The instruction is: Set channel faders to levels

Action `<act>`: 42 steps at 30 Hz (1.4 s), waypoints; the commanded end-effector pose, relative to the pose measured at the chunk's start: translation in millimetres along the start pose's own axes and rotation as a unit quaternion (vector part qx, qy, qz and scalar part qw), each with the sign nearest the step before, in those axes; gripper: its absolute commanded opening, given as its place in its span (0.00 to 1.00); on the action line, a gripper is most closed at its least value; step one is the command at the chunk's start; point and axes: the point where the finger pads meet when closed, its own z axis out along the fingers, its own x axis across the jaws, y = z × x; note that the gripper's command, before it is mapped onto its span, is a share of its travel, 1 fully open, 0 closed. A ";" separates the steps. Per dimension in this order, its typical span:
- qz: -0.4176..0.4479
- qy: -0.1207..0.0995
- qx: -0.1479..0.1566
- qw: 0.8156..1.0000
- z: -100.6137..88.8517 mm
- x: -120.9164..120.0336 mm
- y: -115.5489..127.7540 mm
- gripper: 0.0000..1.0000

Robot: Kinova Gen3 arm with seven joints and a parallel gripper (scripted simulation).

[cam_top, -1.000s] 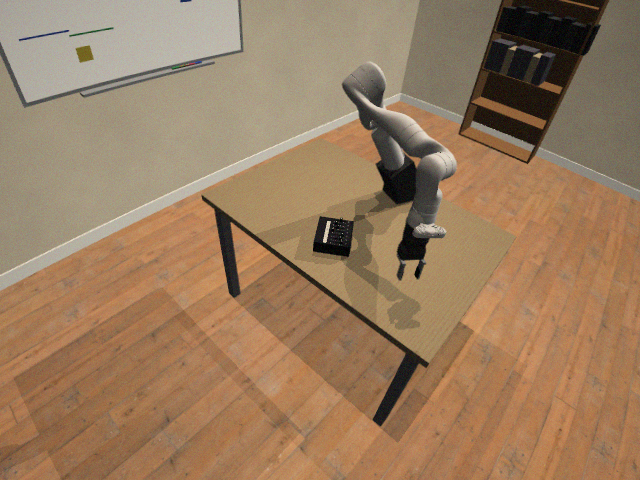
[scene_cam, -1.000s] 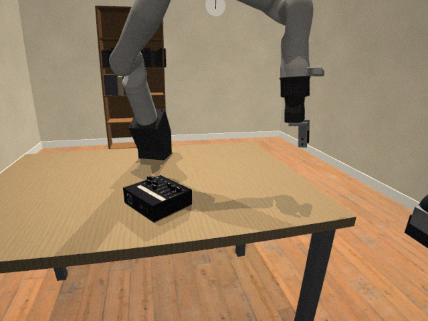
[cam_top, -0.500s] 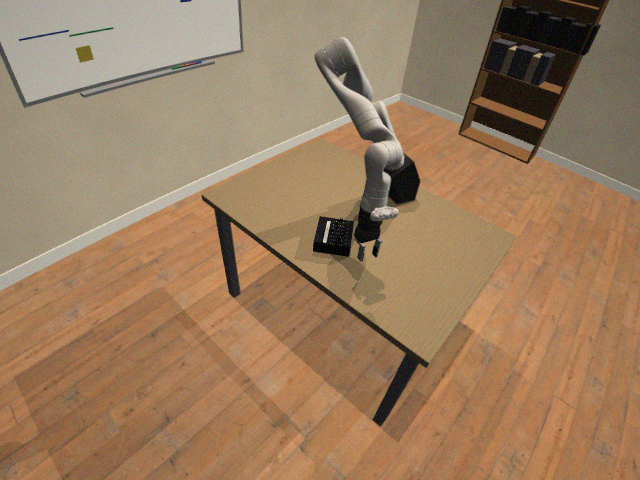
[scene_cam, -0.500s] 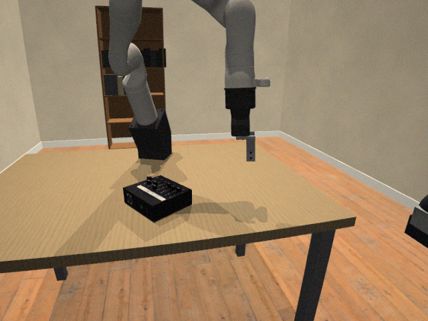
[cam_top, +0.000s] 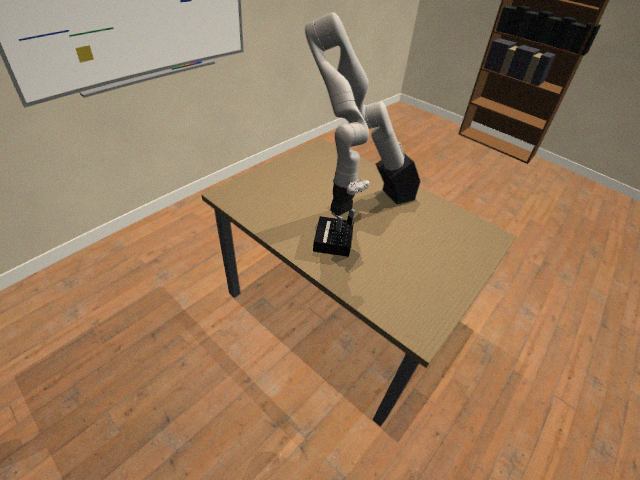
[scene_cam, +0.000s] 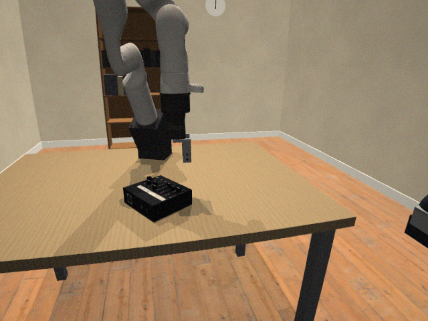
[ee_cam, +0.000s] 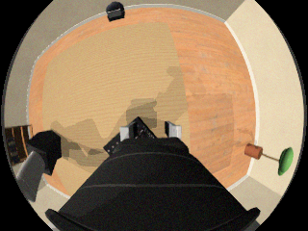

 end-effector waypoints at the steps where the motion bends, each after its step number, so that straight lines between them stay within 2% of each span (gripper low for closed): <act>1: -0.002 0.002 -0.001 1.000 -9.5 -10.9 39.3 1.00; 2: -0.009 0.001 -0.002 1.000 -9.5 -17.0 46.9 1.00; 4: -0.009 0.001 -0.002 1.000 -9.5 -17.0 46.9 1.00; 7: -0.026 -0.004 -0.004 1.000 -9.5 -33.1 65.3 1.00; 11: -0.034 -0.006 -0.005 0.999 -9.6 -41.5 74.1 1.00; 42: -0.044 -0.009 -0.005 0.999 -9.9 -52.4 85.0 1.00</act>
